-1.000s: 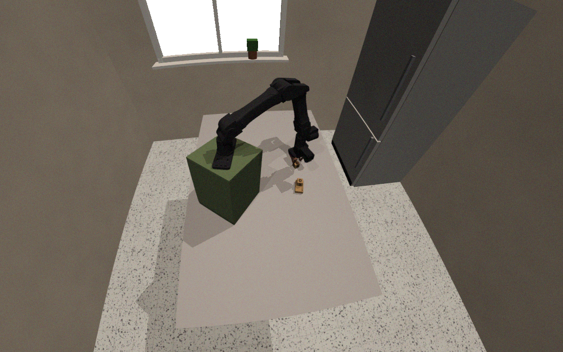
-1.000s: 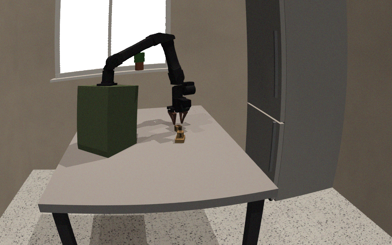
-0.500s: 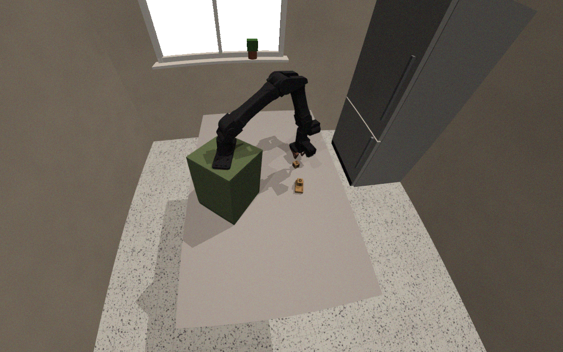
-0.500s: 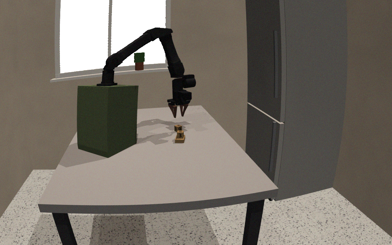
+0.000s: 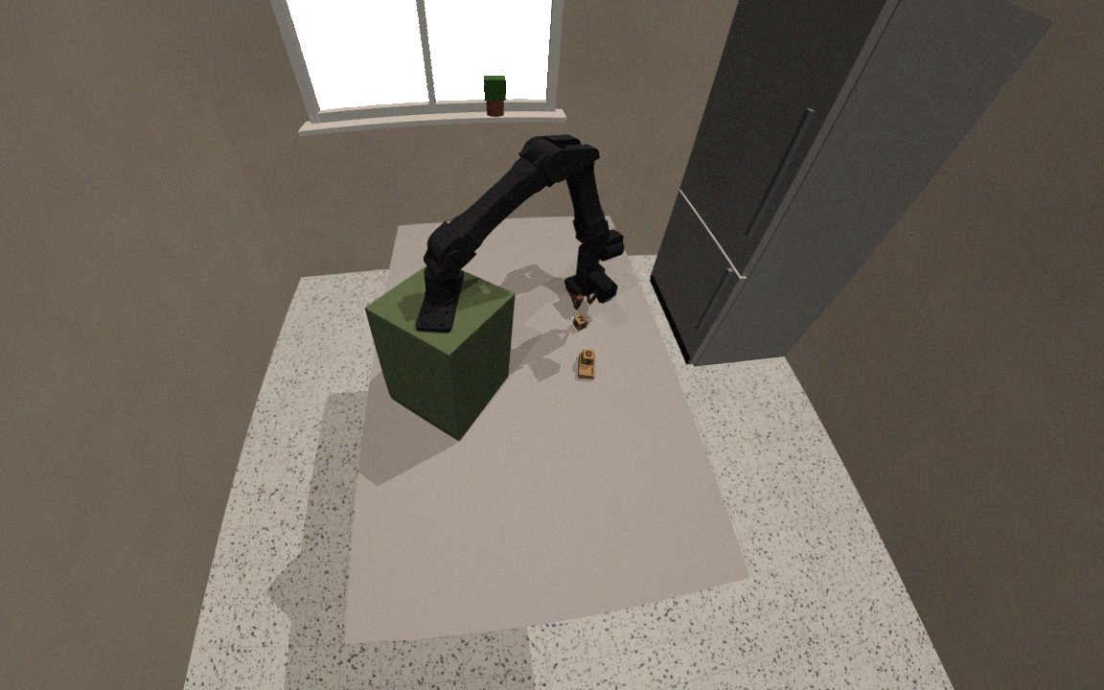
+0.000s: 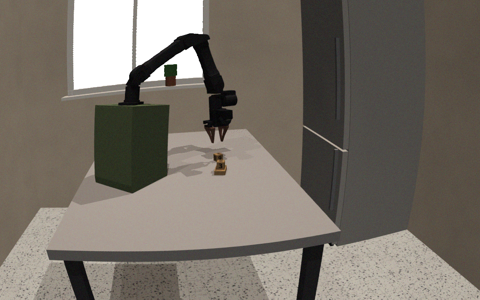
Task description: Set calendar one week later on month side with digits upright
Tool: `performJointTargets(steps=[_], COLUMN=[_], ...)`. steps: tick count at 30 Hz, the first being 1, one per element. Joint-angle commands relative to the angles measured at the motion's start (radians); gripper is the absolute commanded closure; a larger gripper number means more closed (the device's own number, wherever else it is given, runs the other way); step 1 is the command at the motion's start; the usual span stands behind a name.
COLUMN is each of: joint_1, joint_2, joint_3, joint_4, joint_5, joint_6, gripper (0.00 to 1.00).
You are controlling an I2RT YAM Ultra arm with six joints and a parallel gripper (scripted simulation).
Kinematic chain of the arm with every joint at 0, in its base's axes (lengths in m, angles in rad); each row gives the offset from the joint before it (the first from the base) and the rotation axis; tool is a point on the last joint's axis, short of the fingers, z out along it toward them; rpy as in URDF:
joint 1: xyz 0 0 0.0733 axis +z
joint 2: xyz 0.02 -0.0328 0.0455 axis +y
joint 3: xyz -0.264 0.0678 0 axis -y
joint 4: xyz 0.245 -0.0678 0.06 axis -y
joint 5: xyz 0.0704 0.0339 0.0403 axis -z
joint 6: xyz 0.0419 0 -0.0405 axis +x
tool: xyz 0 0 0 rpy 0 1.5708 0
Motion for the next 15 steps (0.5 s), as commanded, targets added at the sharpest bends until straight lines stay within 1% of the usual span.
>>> performJointTargets(steps=[1, 3, 5, 11, 13, 15], joint_1=[0.024, 0.051, 0.07, 0.083, 0.1, 0.125], joint_2=[-0.005, 0.0, 0.003, 0.009, 0.022, 0.042], joint_3=[0.01, 0.018, 0.023, 0.031, 0.048, 0.073], joint_4=[-0.017, -0.026, -0.032, -0.041, -0.059, -0.086], joint_5=[0.086, 0.149, 0.191, 0.222, 0.262, 0.322], joint_6=[0.034, 0.062, 0.081, 0.096, 0.117, 0.148], gripper=[0.53, 0.53, 0.53, 0.53, 0.53, 0.53])
